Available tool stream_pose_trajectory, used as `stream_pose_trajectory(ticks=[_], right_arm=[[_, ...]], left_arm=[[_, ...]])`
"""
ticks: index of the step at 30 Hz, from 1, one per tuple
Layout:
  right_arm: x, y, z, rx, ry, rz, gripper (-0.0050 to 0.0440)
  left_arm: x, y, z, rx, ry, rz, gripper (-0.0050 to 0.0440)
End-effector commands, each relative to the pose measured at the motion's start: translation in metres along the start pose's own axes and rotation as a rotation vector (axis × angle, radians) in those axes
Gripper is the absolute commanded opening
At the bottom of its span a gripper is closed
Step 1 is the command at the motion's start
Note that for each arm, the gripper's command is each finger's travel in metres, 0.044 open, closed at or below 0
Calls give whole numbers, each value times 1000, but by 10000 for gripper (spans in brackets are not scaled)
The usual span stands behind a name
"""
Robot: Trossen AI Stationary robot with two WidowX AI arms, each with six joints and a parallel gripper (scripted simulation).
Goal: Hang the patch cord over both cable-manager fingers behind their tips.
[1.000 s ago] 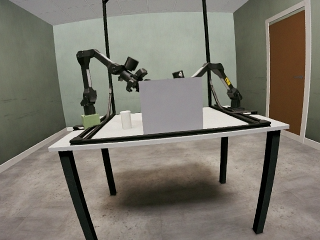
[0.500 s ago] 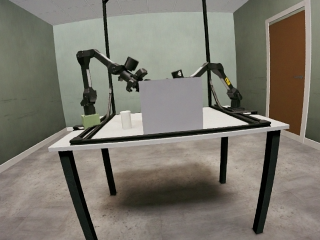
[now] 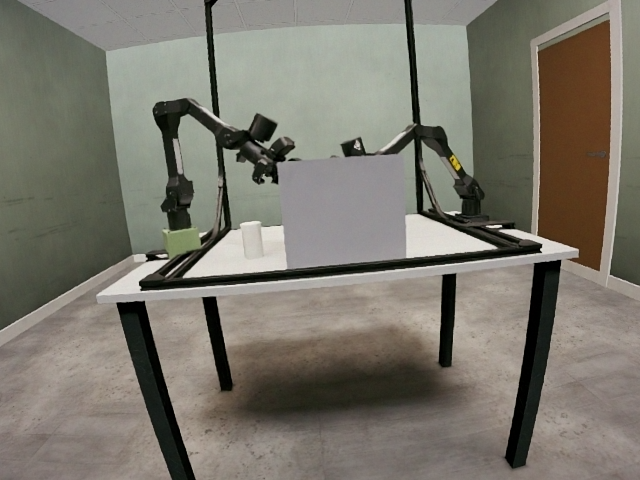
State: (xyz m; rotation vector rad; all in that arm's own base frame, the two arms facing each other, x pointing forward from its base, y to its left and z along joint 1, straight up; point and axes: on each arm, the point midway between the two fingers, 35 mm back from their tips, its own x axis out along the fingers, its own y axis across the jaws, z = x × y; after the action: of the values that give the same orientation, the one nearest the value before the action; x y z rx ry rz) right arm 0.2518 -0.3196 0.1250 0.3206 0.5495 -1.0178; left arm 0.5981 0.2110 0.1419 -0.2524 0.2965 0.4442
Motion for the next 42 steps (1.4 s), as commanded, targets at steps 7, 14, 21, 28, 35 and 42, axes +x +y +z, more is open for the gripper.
stream_pose_trajectory(ticks=[7, 14, 21, 28, 35, 42], right_arm=[[-3, 0, 7, 2, -18, 2, 40], [-3, 0, 7, 2, -18, 2, 40], [-3, 0, 7, 2, -18, 2, 40], [-3, 0, 7, 2, -18, 2, 40], [-3, 0, 7, 2, -18, 2, 40], [-3, 0, 7, 2, -18, 2, 40]], left_arm=[[-7, -7, 25, -12, -34, 2, 25], [-7, -8, 26, -17, -25, 13, 25], [-7, -8, 27, -20, -18, 21, 25], [-8, -9, 28, -25, -9, 32, 25], [-8, -9, 28, -28, -2, 41, 25], [-8, -9, 29, -32, 8, 53, 25]])
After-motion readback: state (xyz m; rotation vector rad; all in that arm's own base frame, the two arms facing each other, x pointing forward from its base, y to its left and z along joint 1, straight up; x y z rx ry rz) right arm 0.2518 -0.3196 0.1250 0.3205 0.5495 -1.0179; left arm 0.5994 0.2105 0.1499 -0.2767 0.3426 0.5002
